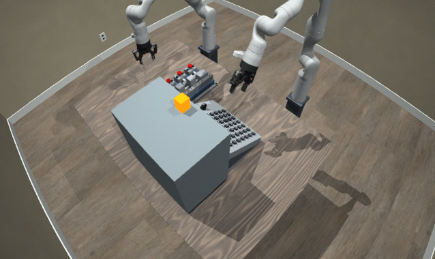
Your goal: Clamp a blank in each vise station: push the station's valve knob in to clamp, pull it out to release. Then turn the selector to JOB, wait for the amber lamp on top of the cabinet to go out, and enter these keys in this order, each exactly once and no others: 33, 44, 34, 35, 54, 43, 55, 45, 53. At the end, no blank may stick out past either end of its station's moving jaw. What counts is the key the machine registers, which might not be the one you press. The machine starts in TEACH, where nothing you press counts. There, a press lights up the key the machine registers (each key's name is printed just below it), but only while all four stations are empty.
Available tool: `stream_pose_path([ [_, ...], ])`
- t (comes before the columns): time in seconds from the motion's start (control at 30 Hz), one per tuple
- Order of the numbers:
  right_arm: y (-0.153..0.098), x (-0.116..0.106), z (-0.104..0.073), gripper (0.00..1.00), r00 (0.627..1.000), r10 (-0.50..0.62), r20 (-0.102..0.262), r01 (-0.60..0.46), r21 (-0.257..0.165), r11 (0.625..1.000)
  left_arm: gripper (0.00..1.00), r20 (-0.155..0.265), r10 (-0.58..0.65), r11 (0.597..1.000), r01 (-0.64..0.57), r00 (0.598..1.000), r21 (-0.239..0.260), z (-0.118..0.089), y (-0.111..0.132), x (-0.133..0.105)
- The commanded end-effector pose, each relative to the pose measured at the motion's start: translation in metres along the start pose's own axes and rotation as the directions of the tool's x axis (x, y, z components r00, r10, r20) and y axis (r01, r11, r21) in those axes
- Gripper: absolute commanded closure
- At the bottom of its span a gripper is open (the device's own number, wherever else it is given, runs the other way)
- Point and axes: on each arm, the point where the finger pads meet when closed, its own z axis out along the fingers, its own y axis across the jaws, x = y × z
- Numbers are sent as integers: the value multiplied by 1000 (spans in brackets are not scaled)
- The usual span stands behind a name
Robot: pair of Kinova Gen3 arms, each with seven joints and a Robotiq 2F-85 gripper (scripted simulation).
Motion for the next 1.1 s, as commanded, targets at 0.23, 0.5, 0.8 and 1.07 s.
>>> stream_pose_path([
  [0.23, -3, 5, 80, 297, 999, -44, 7, 44, -2, 999, 2, -1, 0, 1000, 0, 1000, 2, -1, -1, 0],
  [0.5, -3, 5, 111, 297, 999, -44, 7, 44, -2, 999, 2, -1, 0, 1000, 0, 1000, 2, -1, -1, 0],
  [0.8, -3, 5, 131, 297, 999, -44, 7, 44, -2, 999, 2, -1, 0, 1000, 0, 1000, 2, -1, -1, 0],
  [1.07, -3, 5, 132, 297, 999, -44, 7, 44, -2, 999, 2, -1, 0, 1000, 0, 1000, 2, -1, -1, 0],
])
